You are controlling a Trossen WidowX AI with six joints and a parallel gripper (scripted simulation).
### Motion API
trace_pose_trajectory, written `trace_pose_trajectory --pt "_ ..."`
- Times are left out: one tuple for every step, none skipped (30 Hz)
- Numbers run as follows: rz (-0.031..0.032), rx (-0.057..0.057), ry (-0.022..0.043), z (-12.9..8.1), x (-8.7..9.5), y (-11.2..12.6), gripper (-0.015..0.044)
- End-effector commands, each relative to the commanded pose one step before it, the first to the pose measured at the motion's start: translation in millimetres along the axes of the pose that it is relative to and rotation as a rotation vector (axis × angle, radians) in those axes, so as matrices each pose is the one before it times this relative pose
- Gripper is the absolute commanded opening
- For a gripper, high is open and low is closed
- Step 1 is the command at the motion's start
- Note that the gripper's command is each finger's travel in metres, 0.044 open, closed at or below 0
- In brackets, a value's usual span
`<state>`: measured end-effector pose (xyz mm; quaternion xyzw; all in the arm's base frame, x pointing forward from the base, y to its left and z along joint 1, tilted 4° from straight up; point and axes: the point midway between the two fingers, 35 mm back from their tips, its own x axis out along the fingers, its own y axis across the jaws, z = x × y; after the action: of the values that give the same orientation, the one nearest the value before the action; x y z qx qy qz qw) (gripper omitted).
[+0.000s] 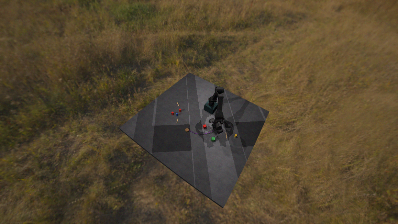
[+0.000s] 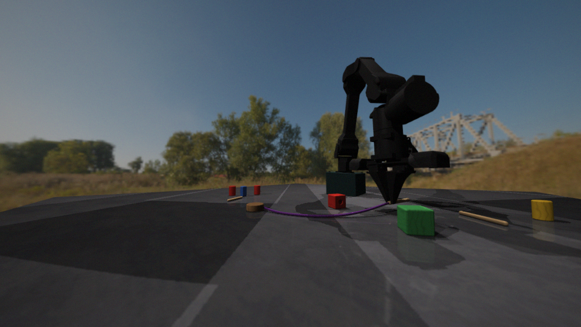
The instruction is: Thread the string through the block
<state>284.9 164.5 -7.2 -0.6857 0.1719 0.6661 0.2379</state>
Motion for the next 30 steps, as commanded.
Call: trace_pose_trajectory --pt "-0.00891 -0.0025 0.00451 -1.37 -8.65 -2.65 0.0000" --pt "0.00000 0.0000 0.00000 -0.01 -1.31 -0.02 0.0000" --pt "0.00000 0.0000 0.00000 0.00 -1.31 -0.02 0.0000" --pt "0.00000 0.0000 0.00000 0.00 -1.31 -0.01 0.0000" --pt "0.00000 0.0000 0.00000 0.00 -1.31 -0.01 0.0000" --pt "0.00001 0.0000 0.00000 0.00 -1.31 0.00 0.0000" --pt "0.00001 0.0000 0.00000 0.01 -1.31 0.00 0.0000" --pt "0.00001 0.0000 0.00000 0.01 -1.31 0.01 0.0000" --pt "0.00001 0.0000 0.00000 0.01 -1.31 0.01 0.0000" --pt "0.00001 0.0000 0.00000 0.02 -1.32 0.02 0.0000" --pt "0.00001 0.0000 0.00000 0.02 -1.32 0.02 0.0000" --pt "0.00001 0.0000 0.00000 0.02 -1.32 0.03 0.0000" --pt "0.00001 0.0000 0.00000 0.02 -1.32 0.03 0.0000" --pt "0.00001 0.0000 0.00000 0.03 -1.32 0.04 0.0000" --pt "0.00001 0.0000 0.00000 0.03 -1.32 0.05 0.0000" --pt "0.00001 0.0000 0.00000 0.03 -1.32 0.05 0.0000" --pt "0.00001 0.0000 0.00000 0.04 -1.32 0.06 0.0000" --pt "0.00001 0.0000 0.00000 0.04 -1.32 0.06 0.0000" --pt "0.00001 0.0000 0.00000 0.04 -1.33 0.07 0.0000" --pt "0.00001 0.0000 0.00000 0.05 -1.33 0.07 0.0000" --pt "0.00001 0.0000 0.00000 0.05 -1.33 0.08 0.0000" --pt "0.00001 0.0000 0.00000 0.05 -1.33 0.08 0.0000" --pt "0.00001 0.0000 0.00000 0.05 -1.33 0.09 0.0000" --pt "0.00001 0.0000 0.00000 0.06 -1.33 0.09 0.0000" --pt "0.00002 0.0000 0.00000 0.06 -1.33 0.10 0.0000" --pt "0.00002 0.0000 0.00000 0.06 -1.33 0.11 0.0000" --pt "0.00001 0.0000 0.00000 0.05 -1.11 0.09 0.0000" --pt "0.00001 0.0000 0.00000 0.03 -0.66 0.06 0.0000" --pt "0.00000 0.0000 0.00000 0.01 -0.22 0.02 0.0000" --pt "0.00000 0.0000 0.00000 0.00 0.00 0.00 0.0000"
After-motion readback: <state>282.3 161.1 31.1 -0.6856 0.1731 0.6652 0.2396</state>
